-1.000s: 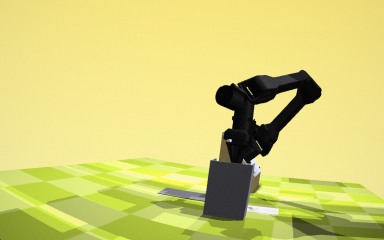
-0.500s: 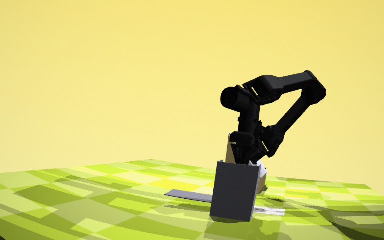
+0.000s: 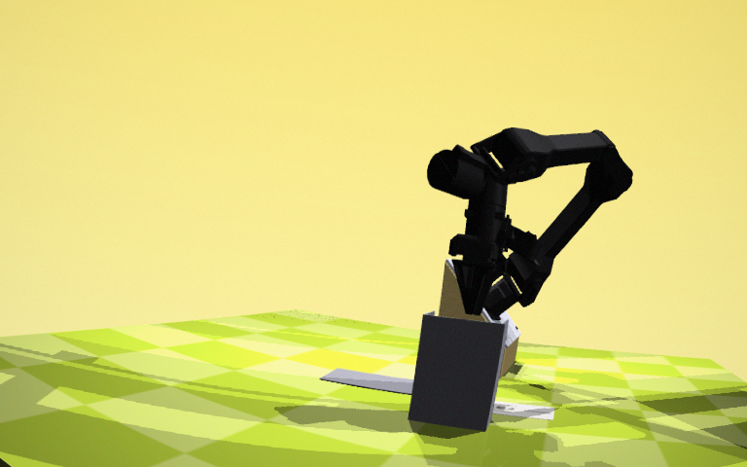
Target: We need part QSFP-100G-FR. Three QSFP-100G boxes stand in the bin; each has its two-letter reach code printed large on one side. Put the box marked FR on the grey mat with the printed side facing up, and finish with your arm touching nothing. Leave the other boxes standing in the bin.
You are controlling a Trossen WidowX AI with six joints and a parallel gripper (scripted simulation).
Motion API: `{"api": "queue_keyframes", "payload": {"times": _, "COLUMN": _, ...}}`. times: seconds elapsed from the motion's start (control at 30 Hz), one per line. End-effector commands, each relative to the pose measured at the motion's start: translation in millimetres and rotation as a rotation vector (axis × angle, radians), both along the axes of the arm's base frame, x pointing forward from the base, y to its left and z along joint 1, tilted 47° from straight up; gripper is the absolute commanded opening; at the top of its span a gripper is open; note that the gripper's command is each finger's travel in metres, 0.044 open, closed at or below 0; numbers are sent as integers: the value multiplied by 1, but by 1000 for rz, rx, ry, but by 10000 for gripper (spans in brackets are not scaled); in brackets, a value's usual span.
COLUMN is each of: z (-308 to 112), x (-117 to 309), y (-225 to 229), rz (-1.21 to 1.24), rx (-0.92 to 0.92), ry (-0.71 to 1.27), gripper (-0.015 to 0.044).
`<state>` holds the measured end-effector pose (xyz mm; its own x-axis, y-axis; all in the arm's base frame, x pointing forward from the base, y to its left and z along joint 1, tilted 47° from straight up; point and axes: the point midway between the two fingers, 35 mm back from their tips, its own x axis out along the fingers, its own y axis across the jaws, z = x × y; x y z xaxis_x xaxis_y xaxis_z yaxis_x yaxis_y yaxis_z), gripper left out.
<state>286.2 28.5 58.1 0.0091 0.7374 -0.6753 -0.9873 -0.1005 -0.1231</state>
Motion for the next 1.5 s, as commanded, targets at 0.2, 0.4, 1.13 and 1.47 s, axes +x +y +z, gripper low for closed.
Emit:
{"api": "queue_keyframes", "payload": {"times": 0.2, "z": 0, "x": 0, "y": 0, "rz": -2, "rx": 0, "ry": 1, "gripper": 236}}
{"api": "queue_keyframes", "payload": {"times": 0.4, "z": 0, "x": 0, "y": 0, "rz": -2, "rx": 0, "ry": 1, "gripper": 236}}
{"api": "queue_keyframes", "payload": {"times": 1.13, "z": 6, "x": 12, "y": -4, "rz": 86, "rx": -20, "ry": 62, "gripper": 236}}
{"api": "queue_keyframes", "payload": {"times": 1.47, "z": -2, "x": 11, "y": 5, "rz": 85, "rx": -21, "ry": 62, "gripper": 236}}
